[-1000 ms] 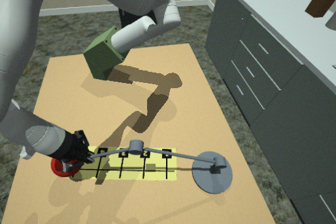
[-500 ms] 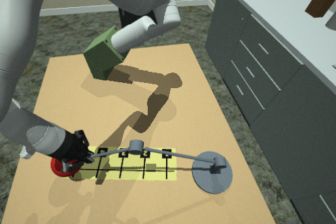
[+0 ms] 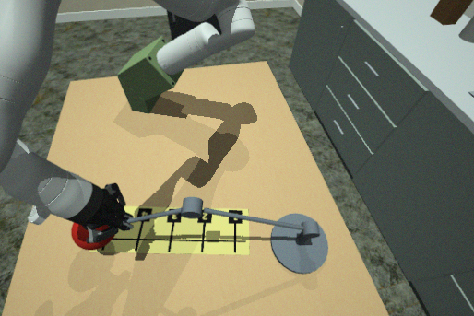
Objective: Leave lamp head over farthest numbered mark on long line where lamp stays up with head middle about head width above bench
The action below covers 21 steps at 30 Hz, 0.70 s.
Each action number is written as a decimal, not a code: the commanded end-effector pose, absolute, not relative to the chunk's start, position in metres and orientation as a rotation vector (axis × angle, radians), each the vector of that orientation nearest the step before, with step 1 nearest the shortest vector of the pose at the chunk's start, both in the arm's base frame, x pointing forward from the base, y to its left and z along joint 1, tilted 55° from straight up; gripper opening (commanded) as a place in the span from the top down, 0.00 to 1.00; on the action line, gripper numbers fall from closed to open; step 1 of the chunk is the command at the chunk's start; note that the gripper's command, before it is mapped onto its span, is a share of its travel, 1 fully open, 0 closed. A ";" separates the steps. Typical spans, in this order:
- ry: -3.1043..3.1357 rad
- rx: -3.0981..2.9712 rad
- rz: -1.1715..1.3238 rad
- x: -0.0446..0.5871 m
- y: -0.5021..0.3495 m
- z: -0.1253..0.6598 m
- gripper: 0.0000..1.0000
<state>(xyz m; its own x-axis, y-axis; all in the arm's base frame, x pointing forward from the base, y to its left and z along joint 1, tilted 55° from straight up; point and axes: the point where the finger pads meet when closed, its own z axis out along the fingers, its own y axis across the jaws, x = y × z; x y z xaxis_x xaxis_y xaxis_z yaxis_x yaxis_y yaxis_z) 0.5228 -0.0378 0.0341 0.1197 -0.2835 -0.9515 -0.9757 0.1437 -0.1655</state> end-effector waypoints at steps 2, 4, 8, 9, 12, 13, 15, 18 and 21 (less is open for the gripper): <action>1.386 -1.341 0.819 0.523 -0.047 0.030 1.00; 1.386 -1.341 0.819 0.523 -0.047 0.030 1.00; 1.386 -1.341 0.819 0.523 -0.047 0.030 1.00; 1.386 -1.341 0.819 0.523 -0.047 0.030 1.00; 1.386 -1.341 0.819 0.523 -0.047 0.030 1.00; 1.386 -1.341 0.819 0.523 -0.047 0.030 1.00; 1.386 -1.341 0.819 0.523 -0.047 0.030 1.00; 1.386 -1.341 0.819 0.523 -0.049 0.030 1.00; 1.386 -1.341 0.819 0.523 -0.051 0.030 1.00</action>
